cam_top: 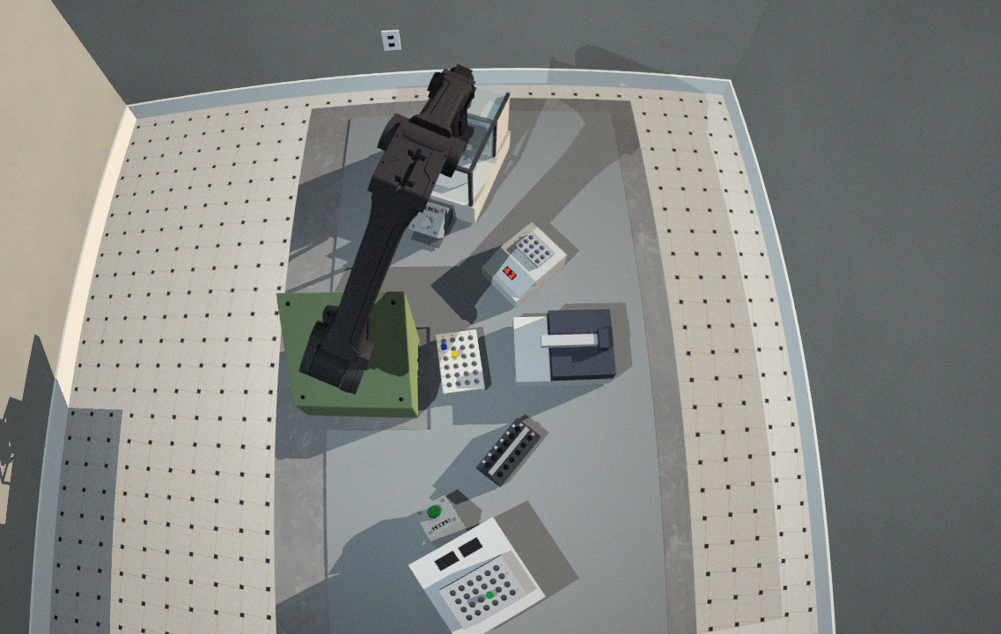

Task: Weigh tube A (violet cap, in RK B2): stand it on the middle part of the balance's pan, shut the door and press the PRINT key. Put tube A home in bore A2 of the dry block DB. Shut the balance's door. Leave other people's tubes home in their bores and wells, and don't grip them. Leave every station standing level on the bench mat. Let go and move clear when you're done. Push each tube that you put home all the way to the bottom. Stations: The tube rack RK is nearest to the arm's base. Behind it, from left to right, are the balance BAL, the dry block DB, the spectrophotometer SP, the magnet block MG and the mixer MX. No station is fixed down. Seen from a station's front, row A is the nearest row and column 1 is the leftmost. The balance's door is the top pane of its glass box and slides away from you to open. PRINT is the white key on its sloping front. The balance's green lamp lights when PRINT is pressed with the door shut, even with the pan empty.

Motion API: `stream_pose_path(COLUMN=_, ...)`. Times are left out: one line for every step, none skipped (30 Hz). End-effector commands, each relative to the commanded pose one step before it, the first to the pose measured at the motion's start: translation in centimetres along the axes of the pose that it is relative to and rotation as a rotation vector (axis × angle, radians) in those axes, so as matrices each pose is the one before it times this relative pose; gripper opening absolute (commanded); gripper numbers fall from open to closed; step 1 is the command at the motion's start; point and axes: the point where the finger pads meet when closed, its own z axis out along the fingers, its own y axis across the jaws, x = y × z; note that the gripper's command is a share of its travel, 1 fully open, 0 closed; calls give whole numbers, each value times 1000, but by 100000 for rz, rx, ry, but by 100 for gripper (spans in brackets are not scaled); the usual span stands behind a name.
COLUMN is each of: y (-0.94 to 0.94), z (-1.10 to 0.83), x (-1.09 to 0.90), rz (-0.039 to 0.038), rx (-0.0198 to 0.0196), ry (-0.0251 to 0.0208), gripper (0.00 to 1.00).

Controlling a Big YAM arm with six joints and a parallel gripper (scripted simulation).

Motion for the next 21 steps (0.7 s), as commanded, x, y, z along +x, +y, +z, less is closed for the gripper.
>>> stream_pose_path(y=-216, z=957, x=-422, rz=-357, rx=-448, ry=-280, gripper=36)
stream_pose_path(y=55, z=-195, x=-75, rz=-142, rx=170, ry=-369, gripper=36)
stream_pose_path(y=-82, z=-1602, x=-750, rz=1014, rx=334, ry=-2303, gripper=36)
stream_pose_path(y=0, z=0, x=0, rz=0, rx=0, ry=0, gripper=36)
stream_pose_path(y=0, z=0, x=0, rz=0, rx=0, ry=0, gripper=36)
stream_pose_path(y=0, z=0, x=0, rz=0, rx=0, ry=0, gripper=36)
stream_pose_path(y=0, z=0, x=0, rz=0, rx=0, ry=0, gripper=36)
stream_pose_path(y=0, z=0, x=0, rz=0, rx=0, ry=0, gripper=36)
stream_pose_path(y=0, z=0, x=0, rz=0, rx=0, ry=0, gripper=36)
stream_pose_path(y=0, z=0, x=0, rz=0, rx=0, ry=0, gripper=36)
stream_pose_path(y=0, z=0, x=0, rz=0, rx=0, ry=0, gripper=36)
stream_pose_path(y=0, z=0, x=0, rz=0, rx=0, ry=0, gripper=36)
stream_pose_path(y=0, z=0, x=0, rz=0, rx=0, ry=0, gripper=36)
stream_pose_path(y=0, z=0, x=0, rz=0, rx=0, ry=0, gripper=36)
stream_pose_path(y=0, z=0, x=0, rz=0, rx=0, ry=0, gripper=36)
stream_pose_path(y=0, z=0, x=0, rz=0, rx=0, ry=0, gripper=36)
stream_pose_path(y=0, z=0, x=0, rz=0, rx=0, ry=0, gripper=36)
stream_pose_path(y=0, z=0, x=0, rz=0, rx=0, ry=0, gripper=36)
stream_pose_path(y=0, z=0, x=0, rz=0, rx=0, ry=0, gripper=36)
stream_pose_path(y=0, z=0, x=0, rz=0, rx=0, ry=0, gripper=36)
stream_pose_path(y=0, z=0, x=0, rz=0, rx=0, ry=0, gripper=36)
